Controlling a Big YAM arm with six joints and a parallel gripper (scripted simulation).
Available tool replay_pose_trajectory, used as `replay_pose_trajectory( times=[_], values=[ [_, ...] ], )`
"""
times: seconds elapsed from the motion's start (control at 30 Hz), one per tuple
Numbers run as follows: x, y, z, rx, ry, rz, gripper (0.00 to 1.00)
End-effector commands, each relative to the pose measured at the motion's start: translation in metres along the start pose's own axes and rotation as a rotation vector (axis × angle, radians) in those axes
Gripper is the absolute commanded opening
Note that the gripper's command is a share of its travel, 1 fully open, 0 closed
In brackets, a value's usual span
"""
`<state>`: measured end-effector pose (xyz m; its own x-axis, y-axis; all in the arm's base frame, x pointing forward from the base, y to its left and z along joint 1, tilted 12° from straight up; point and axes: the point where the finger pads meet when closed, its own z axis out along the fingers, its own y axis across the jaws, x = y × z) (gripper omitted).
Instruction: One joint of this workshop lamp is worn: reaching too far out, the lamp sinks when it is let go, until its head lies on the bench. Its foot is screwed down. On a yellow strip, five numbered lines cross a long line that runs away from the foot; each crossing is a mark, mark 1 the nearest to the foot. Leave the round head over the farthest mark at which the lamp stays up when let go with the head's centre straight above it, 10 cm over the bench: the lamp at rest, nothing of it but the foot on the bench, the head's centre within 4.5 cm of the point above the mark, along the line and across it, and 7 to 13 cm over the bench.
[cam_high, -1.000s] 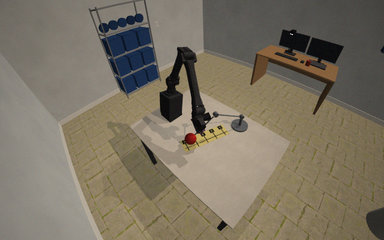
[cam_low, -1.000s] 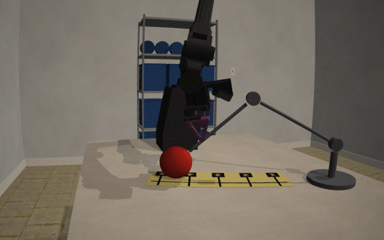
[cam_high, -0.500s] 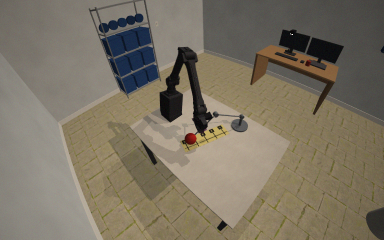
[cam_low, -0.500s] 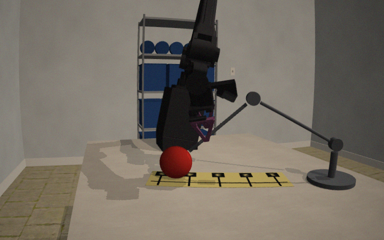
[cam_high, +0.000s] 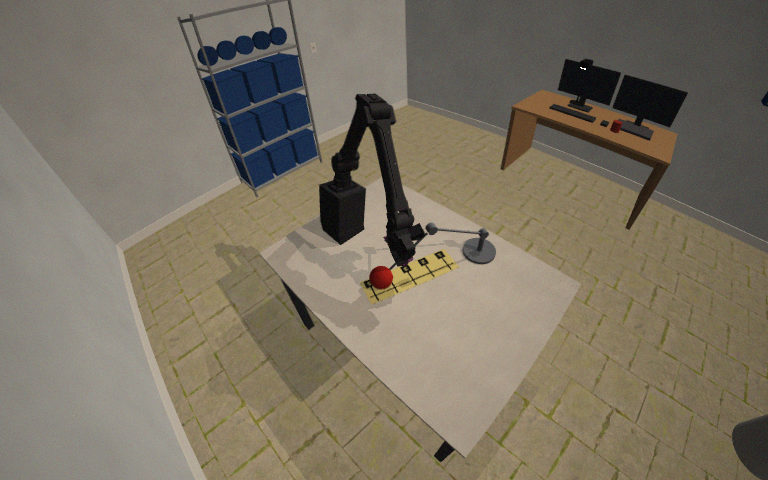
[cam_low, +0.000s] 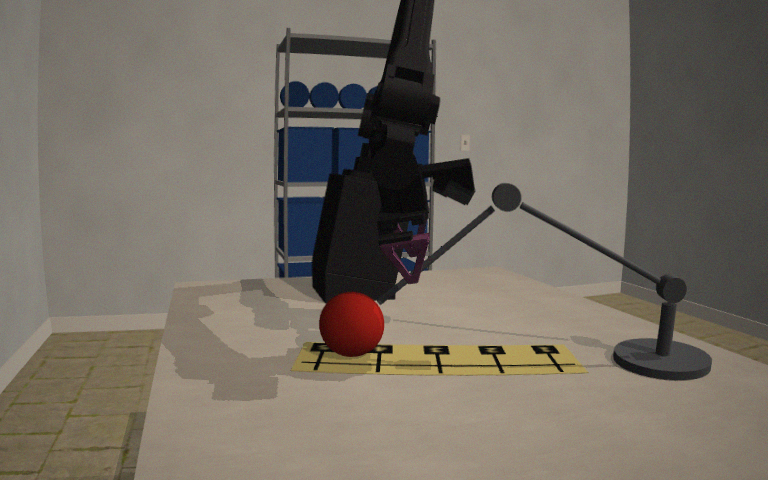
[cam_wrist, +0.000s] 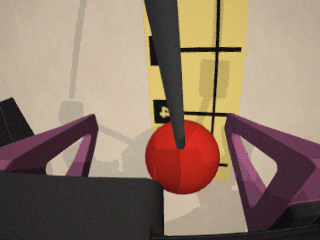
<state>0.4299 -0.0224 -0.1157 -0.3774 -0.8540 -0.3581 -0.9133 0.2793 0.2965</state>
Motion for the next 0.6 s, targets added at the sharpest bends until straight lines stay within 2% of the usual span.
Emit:
replay_pose_trajectory(
  times=[0.0, 0.57],
  values=[
    [-0.0007, -0.0025, -0.0041, 0.01, -0.002, -0.001, 1.0],
    [-0.0012, -0.0024, -0.0038, 0.009, -0.001, -0.003, 1.0]
  ],
)
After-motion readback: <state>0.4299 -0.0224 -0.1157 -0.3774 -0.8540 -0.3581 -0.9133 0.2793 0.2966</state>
